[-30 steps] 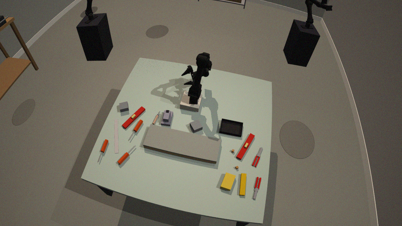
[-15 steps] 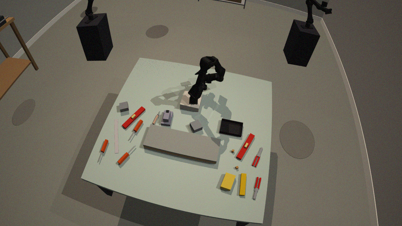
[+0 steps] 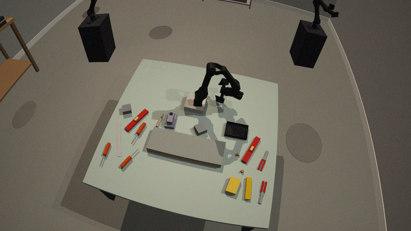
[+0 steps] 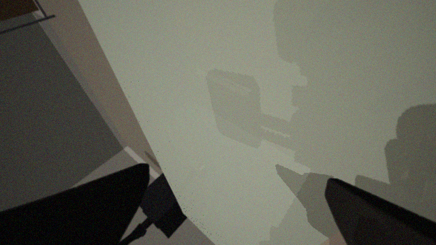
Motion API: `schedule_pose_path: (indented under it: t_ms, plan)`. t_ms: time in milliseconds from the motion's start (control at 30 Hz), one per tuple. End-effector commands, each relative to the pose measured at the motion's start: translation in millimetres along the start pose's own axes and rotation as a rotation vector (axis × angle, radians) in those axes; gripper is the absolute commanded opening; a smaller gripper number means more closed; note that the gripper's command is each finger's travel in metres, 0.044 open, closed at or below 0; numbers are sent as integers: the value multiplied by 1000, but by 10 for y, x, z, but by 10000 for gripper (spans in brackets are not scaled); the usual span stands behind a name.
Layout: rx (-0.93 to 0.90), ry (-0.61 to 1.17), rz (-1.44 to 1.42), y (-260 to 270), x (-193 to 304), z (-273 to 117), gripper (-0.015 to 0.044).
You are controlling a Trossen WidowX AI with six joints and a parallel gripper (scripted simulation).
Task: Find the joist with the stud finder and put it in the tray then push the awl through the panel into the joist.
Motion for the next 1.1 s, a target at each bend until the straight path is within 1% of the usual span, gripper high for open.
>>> schedule_pose_path:
  t_ms: [0, 167, 300, 600, 867, 1067]
  plan:
    - [-32, -186, 39, -342, -109, -360, 440]
    - [-39, -373, 92, -740, -105, -709, 440]
    - [-25, -516, 148, -1083, -11, -960, 440]
    - [68, -808, 321, -1843, 509, -1376, 440]
    - [155, -1007, 568, -2410, 1272, -1481, 440]
    - [214, -1105, 782, -2677, 1944, -1342, 440]
Point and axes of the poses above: the point midway between the two fingers, 35 mm back from their tips, its own z axis out along the fingers, its own y axis across the jaws, x = y × z, the point moved 5 cm from there along -z, back along the fingers, and after that the axes turned 1 degree about z, right-handed, at the moved point
